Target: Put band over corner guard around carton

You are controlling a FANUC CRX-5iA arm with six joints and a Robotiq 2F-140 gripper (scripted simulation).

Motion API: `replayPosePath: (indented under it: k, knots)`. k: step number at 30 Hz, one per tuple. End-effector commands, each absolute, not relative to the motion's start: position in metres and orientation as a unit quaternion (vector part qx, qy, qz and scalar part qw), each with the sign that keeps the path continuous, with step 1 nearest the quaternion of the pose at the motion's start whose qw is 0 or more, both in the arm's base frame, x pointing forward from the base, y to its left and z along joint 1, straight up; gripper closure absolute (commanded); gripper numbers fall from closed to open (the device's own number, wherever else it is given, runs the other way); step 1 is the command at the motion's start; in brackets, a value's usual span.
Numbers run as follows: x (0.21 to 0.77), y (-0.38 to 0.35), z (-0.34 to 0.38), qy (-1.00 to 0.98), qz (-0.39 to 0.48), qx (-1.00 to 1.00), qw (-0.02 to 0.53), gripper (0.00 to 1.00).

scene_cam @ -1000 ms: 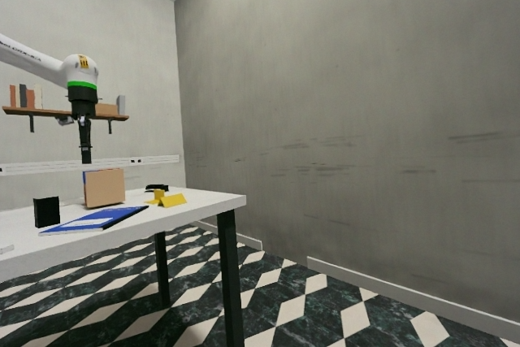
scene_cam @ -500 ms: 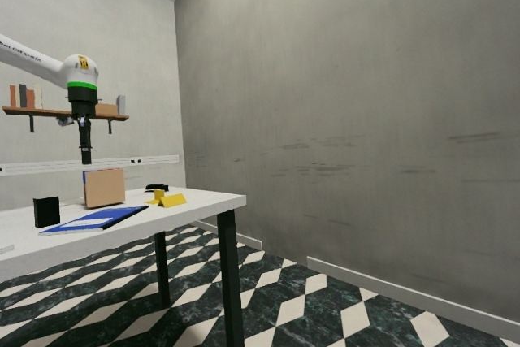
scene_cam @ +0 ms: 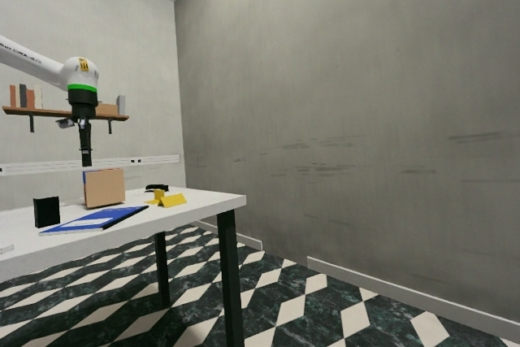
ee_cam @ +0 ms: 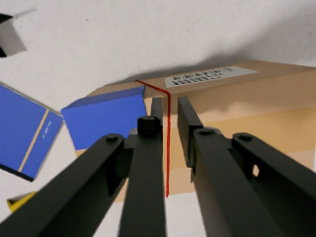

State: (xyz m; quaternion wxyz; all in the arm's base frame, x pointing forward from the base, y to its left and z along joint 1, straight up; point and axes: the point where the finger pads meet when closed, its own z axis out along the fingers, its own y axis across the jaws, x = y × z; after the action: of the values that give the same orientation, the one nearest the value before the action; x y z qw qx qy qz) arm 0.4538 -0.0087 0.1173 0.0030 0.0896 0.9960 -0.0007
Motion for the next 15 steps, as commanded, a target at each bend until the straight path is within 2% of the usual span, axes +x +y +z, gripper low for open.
replayPosePath:
  k: [1, 15]
  knots:
    - [0.4544, -0.0088, 0.1172, 0.996, -0.001, 0.089, 0.004, 0.82]
    - [0.4548, -0.0085, 0.1077, 0.996, -0.001, 0.089, 0.004, 0.82]
